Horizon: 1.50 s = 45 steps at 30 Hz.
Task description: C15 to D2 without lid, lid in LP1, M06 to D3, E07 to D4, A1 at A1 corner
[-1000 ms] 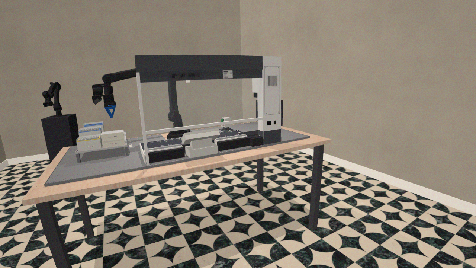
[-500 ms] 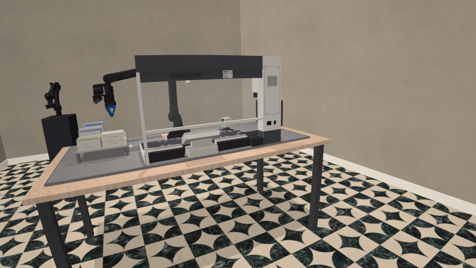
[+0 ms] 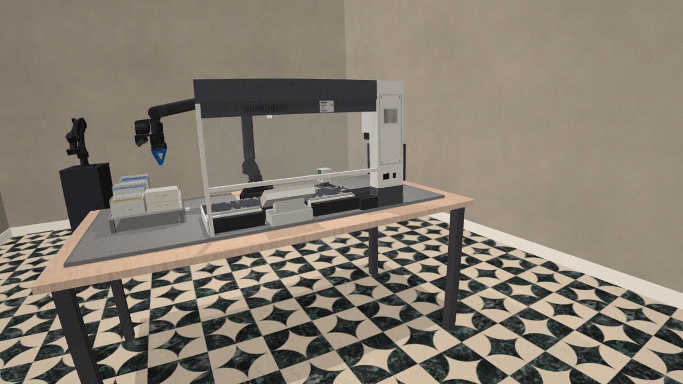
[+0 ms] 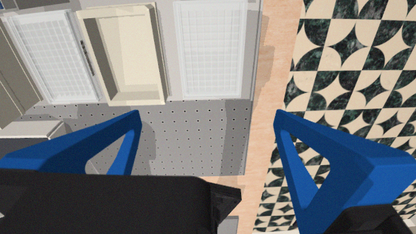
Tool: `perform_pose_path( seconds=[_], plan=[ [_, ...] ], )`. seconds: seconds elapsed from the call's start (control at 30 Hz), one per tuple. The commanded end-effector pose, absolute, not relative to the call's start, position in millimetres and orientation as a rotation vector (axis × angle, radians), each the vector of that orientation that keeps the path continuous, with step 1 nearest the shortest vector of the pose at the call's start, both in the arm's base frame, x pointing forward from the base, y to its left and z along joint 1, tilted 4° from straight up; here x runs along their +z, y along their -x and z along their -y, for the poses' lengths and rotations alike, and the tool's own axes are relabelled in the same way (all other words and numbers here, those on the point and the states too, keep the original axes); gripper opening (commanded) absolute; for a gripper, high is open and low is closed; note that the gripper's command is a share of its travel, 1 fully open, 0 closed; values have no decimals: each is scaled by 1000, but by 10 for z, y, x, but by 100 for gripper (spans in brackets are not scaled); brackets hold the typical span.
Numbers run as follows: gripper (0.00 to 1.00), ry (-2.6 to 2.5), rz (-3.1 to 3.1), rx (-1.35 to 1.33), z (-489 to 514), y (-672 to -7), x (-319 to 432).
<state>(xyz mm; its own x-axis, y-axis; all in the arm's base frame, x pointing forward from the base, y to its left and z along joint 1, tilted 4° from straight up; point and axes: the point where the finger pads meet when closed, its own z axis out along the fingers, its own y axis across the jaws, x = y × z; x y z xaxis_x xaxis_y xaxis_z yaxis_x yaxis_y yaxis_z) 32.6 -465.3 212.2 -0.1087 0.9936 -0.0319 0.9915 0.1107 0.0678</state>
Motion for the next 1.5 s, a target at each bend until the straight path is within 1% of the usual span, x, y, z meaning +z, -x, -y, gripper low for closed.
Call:
perform_pose_path(
  seconds=[0.0,1.1,1.27,1.33,1.37,1.47],
  plan=[
    [100,-2000,-2290,-1,4828,-225,2231],
    [100,-1997,-2290,-7,4770,-277,2290],
    [100,-1982,-2289,-22,4814,-247,2558],
    [100,-1984,-2287,-22,4814,-247,2557],
    [100,-1957,-2343,20,4577,-337,2418],
    [100,-1876,-2389,-9,4494,-393,2416]
  ],
)
